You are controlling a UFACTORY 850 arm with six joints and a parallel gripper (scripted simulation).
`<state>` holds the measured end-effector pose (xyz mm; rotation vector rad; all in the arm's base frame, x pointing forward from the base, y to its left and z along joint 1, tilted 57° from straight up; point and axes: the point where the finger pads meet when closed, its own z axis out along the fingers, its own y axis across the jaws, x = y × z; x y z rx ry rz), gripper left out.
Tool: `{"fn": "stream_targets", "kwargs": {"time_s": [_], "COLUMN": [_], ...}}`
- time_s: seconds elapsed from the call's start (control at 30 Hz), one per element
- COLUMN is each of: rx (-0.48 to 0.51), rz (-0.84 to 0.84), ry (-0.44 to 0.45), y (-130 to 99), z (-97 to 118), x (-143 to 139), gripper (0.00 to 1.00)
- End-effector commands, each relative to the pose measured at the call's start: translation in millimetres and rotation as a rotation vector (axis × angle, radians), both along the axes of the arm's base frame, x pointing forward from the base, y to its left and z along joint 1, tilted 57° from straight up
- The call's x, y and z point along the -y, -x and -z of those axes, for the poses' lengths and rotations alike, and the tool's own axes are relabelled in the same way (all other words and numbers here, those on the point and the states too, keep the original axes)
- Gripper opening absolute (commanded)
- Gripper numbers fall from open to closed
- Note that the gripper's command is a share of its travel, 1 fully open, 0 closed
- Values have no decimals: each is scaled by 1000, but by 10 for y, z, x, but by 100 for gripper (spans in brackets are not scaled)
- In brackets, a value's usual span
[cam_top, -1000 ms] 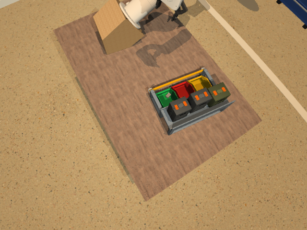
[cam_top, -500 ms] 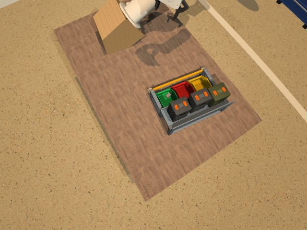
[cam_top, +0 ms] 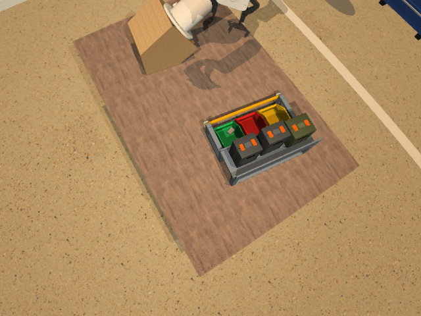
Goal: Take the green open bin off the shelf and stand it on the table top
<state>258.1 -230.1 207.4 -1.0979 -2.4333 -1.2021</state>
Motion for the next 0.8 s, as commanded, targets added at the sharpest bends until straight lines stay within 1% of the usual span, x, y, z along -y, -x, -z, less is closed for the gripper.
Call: {"fn": "stream_targets", "kwargs": {"time_s": [0.0,0.07,0.47,0.63,0.77], "rx": [127,215,215,433,433], "rz": [-80,-136,-136,-276,-276], "ry": [4,7,7,12,12], "y": [-1,-1,-1,0,0], "z": [-2,-2,-2,-2,-2], "x": [7,7,7,7,7], "gripper": [100,100,100,100,100]}}
